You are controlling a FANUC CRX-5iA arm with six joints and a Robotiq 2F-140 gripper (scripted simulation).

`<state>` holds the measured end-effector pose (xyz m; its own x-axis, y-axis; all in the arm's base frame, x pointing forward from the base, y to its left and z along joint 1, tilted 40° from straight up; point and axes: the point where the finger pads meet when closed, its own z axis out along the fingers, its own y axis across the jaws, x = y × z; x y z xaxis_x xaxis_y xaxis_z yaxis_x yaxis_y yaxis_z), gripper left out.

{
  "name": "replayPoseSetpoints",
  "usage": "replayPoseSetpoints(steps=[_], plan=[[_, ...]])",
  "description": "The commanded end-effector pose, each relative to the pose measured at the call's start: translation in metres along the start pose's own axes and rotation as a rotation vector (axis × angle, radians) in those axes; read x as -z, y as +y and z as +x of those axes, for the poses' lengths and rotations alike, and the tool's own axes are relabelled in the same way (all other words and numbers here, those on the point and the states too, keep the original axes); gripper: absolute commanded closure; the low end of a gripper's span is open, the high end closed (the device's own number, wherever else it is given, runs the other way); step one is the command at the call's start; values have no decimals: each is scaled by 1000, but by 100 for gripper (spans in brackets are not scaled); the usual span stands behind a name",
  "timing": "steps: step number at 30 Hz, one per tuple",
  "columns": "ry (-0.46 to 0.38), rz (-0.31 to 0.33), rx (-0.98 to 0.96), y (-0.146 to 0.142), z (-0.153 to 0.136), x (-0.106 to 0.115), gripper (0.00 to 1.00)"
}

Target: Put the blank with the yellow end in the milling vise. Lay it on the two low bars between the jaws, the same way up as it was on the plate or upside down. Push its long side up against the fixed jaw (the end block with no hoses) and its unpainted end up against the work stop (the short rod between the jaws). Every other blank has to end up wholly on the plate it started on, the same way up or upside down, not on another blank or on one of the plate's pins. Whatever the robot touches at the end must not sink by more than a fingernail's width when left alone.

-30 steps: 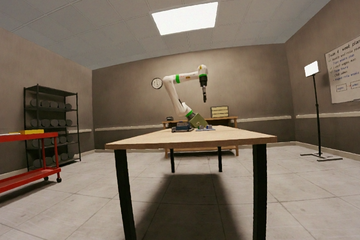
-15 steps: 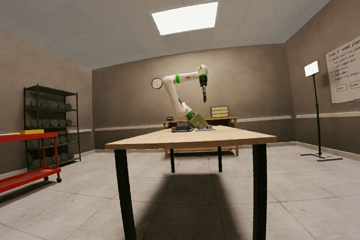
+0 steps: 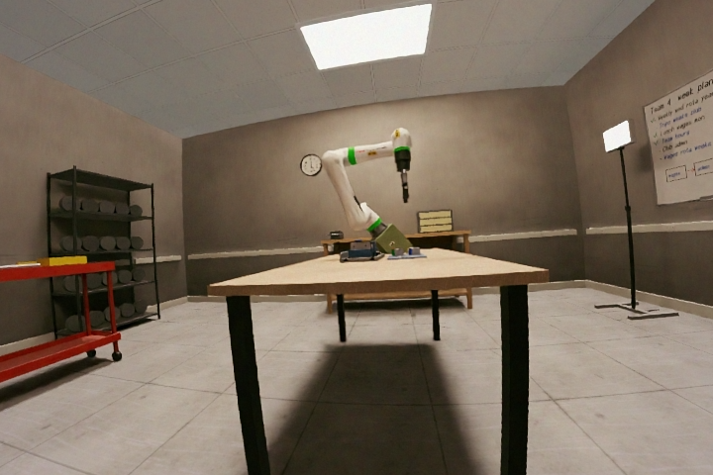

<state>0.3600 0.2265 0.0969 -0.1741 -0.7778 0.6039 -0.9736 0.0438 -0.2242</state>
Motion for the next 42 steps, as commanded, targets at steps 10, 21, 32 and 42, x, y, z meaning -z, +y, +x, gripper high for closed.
replayPoseSetpoints(steps=[10,21,32,42], plan=[[-1,1,0,0,0,1,0],[-1,1,0,0,0,1,0],[-1,1,0,-1,1,-14,0],[-1,1,0,-2,2,-44,0]])
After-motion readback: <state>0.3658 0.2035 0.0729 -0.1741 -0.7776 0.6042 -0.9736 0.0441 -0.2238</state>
